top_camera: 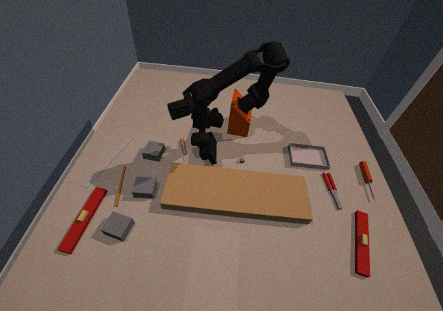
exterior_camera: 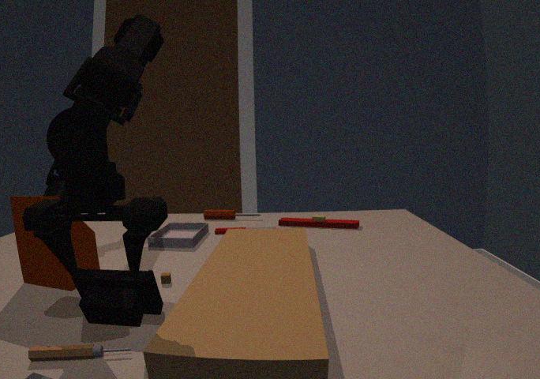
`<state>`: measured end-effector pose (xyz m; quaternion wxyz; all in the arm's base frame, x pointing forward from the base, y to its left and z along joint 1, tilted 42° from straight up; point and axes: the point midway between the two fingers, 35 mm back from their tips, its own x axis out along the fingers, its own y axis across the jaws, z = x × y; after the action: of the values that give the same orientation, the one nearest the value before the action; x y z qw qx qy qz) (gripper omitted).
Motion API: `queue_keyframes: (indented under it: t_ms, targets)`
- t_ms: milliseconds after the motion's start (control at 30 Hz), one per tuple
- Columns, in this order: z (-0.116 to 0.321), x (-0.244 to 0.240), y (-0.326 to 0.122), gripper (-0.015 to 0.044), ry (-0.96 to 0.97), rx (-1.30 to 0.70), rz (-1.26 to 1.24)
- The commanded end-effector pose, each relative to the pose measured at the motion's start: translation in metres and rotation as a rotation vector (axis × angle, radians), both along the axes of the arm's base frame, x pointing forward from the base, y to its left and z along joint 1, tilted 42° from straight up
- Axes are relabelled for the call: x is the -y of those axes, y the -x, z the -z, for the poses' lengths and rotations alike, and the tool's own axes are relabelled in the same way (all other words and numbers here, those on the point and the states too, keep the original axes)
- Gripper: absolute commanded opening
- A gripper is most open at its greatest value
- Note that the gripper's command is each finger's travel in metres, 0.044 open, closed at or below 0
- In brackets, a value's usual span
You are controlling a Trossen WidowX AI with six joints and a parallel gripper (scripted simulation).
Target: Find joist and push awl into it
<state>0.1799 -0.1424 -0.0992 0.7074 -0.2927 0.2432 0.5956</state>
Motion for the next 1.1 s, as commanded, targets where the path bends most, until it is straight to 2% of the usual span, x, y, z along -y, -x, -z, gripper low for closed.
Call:
queue_keyframes:
  t_ms: [0, 1067]
  targets:
    - [0.003, -0.001, 0.0, 0.044, -0.004, 0.006, -0.003]
    - [0.039, -0.032, -0.008, 0.0433, -0.006, 0.007, -0.003]
